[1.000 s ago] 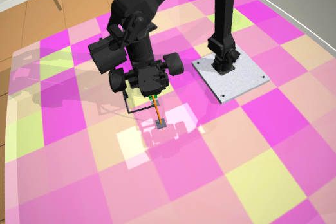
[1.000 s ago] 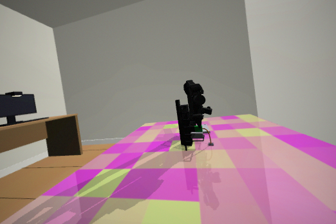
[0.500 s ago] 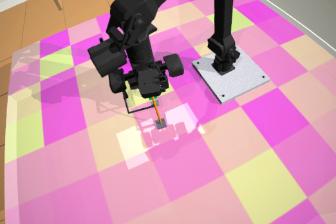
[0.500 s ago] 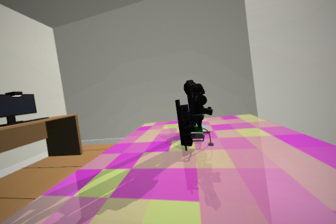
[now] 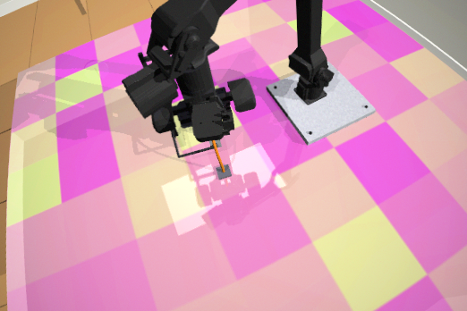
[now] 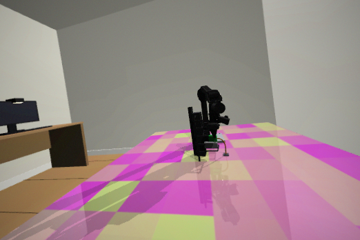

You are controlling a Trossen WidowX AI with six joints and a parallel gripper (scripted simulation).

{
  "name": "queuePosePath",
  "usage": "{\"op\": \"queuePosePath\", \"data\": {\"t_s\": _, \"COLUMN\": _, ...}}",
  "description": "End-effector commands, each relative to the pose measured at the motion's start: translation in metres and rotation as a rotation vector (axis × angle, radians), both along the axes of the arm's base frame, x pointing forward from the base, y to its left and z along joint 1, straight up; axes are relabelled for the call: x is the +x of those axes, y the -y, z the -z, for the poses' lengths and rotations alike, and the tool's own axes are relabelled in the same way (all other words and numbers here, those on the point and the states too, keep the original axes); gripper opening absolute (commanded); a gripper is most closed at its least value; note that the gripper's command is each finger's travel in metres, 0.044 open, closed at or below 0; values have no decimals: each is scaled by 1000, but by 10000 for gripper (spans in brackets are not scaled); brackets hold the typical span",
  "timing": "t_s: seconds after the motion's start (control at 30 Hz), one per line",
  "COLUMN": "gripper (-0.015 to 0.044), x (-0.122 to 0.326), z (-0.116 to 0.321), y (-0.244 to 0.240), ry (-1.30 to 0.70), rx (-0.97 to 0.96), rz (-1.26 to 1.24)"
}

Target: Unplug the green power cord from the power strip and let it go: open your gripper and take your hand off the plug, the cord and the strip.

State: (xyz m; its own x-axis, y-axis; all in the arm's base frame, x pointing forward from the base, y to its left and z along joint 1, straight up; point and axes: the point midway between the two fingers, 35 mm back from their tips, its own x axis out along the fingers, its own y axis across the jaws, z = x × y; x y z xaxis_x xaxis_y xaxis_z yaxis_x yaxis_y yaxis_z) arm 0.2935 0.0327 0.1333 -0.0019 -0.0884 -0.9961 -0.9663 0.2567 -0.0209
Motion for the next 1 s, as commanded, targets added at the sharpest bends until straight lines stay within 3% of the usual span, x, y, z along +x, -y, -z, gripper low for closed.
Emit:
{"op": "queuePosePath", "data": {"t_s": 0.0, "gripper": 0, "x": 6, "z": -4, "y": -36, "ry": 26, "rx": 94, "rz": -40}}
{"op": "queuePosePath", "data": {"t_s": 0.33, "gripper": 0, "x": 7, "z": -6, "y": -53, "ry": 25, "rx": 94, "rz": -41}}
{"op": "queuePosePath", "data": {"t_s": 0.87, "gripper": 420, "x": 9, "z": -7, "y": -51, "ry": 25, "rx": 92, "rz": -42}}
{"op": "queuePosePath", "data": {"t_s": 0.97, "gripper": 440, "x": 15, "z": -13, "y": -79, "ry": 25, "rx": 95, "rz": -42}}
